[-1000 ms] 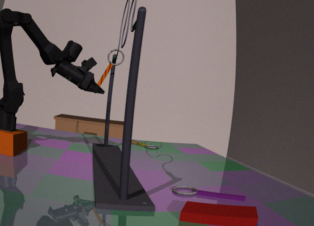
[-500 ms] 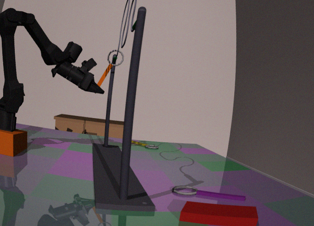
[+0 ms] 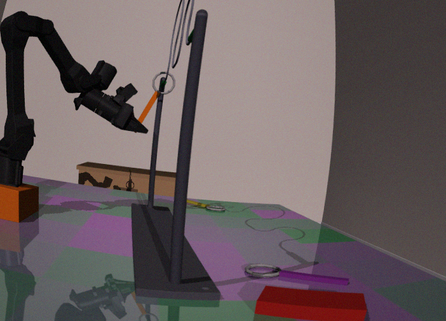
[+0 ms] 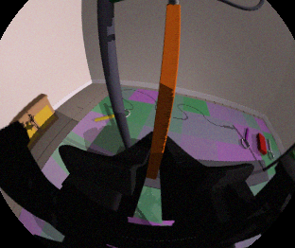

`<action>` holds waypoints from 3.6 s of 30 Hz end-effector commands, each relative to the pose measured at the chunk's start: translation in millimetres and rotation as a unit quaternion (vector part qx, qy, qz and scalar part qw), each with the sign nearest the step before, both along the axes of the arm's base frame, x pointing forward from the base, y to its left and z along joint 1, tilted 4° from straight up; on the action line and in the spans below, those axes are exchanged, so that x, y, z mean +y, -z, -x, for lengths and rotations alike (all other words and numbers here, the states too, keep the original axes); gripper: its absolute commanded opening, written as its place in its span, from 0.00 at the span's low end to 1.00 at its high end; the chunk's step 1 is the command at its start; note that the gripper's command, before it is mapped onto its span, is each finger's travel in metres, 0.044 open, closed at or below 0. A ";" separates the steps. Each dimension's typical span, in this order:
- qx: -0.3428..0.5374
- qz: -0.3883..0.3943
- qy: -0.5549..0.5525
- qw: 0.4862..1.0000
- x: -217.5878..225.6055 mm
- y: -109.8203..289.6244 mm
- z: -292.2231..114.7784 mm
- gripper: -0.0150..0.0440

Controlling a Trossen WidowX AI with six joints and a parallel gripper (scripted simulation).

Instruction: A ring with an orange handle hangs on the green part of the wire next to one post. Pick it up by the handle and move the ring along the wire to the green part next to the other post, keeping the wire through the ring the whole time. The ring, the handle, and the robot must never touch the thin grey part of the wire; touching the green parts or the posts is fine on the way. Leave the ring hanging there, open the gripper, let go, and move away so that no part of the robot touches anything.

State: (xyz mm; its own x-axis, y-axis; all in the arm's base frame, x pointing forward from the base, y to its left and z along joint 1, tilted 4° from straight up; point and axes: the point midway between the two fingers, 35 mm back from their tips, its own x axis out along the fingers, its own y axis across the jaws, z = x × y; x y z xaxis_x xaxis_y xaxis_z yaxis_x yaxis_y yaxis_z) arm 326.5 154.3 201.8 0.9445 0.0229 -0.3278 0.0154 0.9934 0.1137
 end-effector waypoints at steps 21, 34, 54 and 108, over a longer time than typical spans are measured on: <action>-0.001 -0.002 0.003 1.000 7.6 19.0 -3.4 0.00; -0.001 -0.002 0.003 1.000 7.6 19.0 -3.4 0.00; 0.000 -0.001 0.000 1.000 8.7 16.4 2.3 0.53; 0.003 -0.001 0.000 1.000 6.3 -13.1 90.7 1.00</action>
